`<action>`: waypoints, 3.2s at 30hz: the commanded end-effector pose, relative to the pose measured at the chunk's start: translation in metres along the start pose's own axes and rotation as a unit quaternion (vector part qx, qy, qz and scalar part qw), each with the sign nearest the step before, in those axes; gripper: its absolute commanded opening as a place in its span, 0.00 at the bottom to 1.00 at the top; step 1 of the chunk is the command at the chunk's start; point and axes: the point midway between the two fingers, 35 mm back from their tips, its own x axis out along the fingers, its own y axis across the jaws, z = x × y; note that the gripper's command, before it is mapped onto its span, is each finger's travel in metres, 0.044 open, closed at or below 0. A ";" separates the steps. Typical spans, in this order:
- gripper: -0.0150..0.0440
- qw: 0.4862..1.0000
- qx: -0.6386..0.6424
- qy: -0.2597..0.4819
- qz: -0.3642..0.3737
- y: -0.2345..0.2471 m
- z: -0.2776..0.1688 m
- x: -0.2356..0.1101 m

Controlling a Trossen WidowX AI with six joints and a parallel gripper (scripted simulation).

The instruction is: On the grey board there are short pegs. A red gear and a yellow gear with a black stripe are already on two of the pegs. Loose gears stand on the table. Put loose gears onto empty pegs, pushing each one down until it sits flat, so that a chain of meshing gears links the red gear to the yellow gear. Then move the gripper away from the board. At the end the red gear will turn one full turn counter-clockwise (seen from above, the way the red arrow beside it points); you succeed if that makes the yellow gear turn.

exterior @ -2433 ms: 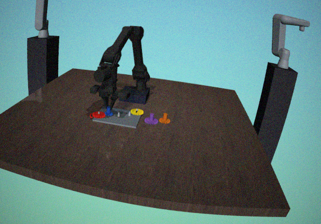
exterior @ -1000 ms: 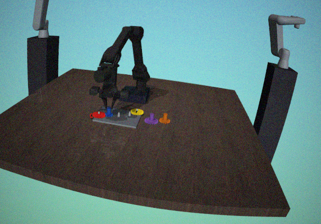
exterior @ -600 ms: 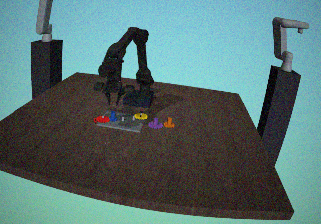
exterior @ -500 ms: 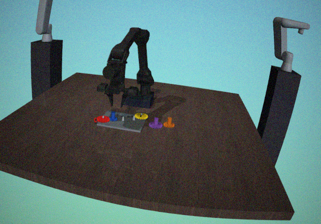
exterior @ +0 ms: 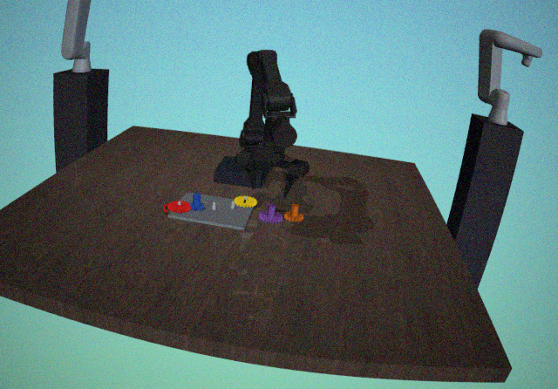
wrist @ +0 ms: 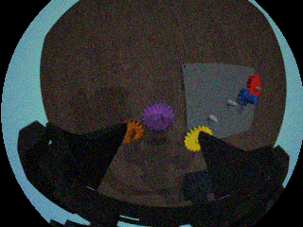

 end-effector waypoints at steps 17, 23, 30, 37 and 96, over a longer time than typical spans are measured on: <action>1.00 1.000 0.026 0.000 -0.002 0.008 -0.011 0.024; 1.00 1.000 0.026 0.000 -0.002 0.008 -0.011 0.033; 1.00 1.000 0.026 0.000 -0.002 0.008 -0.011 0.044; 1.00 1.000 0.026 0.000 -0.002 0.007 -0.011 0.051; 0.25 0.999 0.031 -0.015 0.010 0.016 -0.003 0.015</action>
